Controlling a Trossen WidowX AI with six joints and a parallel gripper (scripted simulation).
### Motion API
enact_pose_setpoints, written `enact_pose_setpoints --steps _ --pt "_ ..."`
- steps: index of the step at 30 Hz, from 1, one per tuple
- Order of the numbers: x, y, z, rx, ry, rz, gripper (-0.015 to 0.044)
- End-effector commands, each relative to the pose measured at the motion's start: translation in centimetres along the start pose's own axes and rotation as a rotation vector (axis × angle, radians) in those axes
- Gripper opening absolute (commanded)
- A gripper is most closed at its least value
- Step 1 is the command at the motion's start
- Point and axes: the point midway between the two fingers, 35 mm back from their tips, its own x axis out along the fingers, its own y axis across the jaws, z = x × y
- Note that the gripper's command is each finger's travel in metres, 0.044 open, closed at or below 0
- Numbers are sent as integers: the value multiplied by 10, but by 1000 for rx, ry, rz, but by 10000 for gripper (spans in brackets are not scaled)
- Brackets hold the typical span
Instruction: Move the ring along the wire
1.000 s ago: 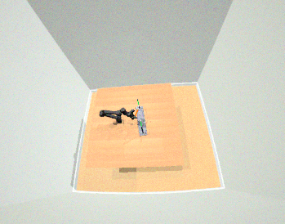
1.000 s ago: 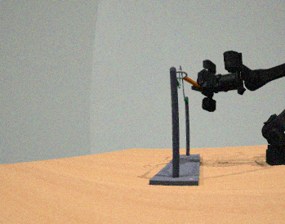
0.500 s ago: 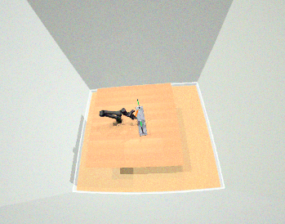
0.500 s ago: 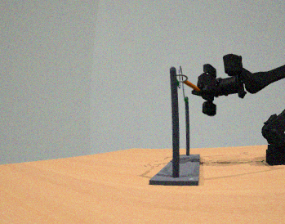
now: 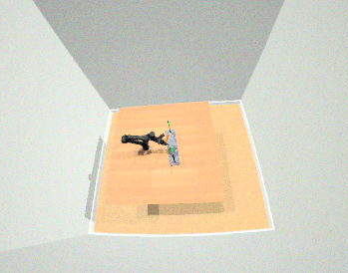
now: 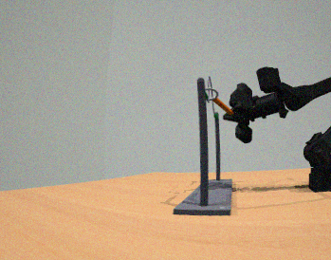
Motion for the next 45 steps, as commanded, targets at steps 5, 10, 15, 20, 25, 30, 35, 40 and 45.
enact_pose_setpoints --steps 5,10,15,20,25,30,35,40,45 --pt "-4 26 -1 118 20 84 -150" --pt "-7 42 2 209 31 144 -150" --pt "-11 60 7 312 34 206 -150" --pt "-9 74 12 397 -8 242 -150" --pt "-13 88 19 488 -19 289 -150" --pt "-20 102 28 582 -7 345 -150" --pt "-28 115 38 681 6 402 -150" --pt "-37 126 49 771 19 455 -150" --pt "-45 134 60 849 30 500 -150"
